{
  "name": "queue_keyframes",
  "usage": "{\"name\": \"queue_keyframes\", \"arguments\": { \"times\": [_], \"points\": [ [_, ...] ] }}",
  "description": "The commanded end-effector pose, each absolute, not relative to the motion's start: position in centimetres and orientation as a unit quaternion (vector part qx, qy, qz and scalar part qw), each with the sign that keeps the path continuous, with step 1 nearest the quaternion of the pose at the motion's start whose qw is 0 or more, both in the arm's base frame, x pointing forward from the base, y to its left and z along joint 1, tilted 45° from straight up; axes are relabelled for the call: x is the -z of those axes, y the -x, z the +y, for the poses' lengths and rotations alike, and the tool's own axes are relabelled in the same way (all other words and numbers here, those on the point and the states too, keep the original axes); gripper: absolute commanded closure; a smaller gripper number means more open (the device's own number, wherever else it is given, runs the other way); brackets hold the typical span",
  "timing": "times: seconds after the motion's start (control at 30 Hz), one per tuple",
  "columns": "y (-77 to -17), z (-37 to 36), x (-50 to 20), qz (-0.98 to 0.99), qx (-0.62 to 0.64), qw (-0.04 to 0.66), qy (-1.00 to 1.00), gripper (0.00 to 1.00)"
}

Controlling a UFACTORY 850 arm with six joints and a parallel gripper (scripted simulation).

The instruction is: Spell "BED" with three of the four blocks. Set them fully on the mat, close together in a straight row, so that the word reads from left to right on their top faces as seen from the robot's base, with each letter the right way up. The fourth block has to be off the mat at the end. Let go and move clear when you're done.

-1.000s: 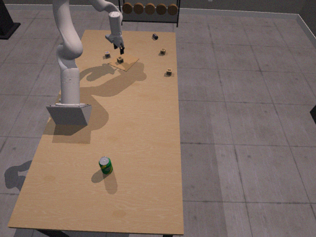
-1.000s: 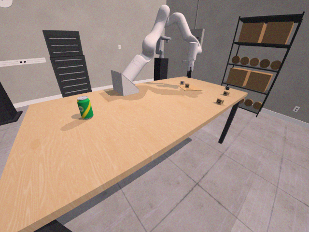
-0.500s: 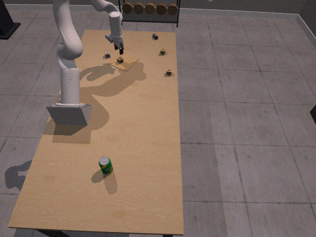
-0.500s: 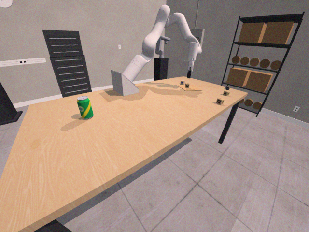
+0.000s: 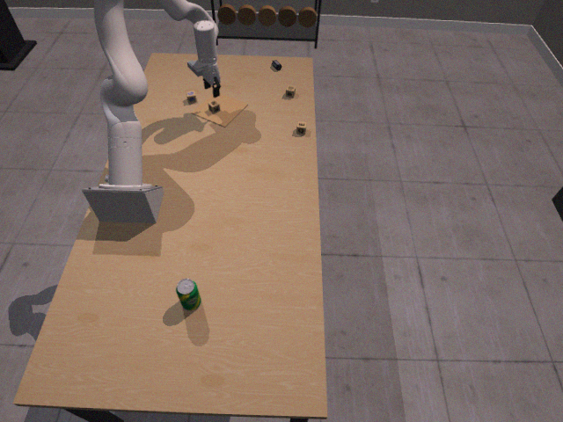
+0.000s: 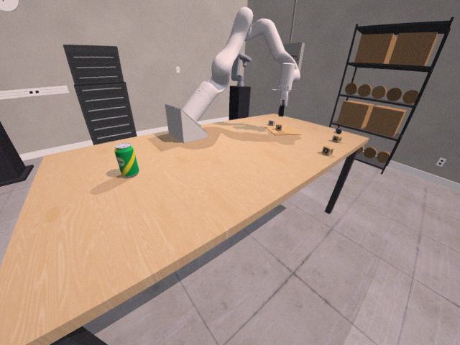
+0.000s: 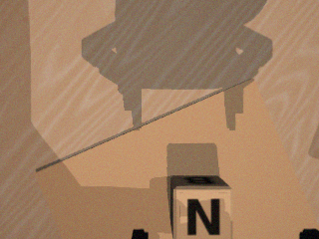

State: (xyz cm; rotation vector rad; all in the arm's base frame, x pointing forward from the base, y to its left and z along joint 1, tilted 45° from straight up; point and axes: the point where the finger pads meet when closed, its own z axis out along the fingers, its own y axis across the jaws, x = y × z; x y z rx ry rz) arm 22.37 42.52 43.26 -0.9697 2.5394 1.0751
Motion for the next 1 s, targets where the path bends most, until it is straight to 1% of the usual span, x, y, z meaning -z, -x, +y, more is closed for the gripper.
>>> {"name": "queue_keyframes", "arguments": {
  "times": [0.0,0.97],
  "points": [
    [-22.40,42.53,-43.34,0.863,-0.366,0.110,0.330,0.16],
    [-22.32,43.42,-42.47,0.863,-0.366,0.110,0.330,0.16]
  ]
}}
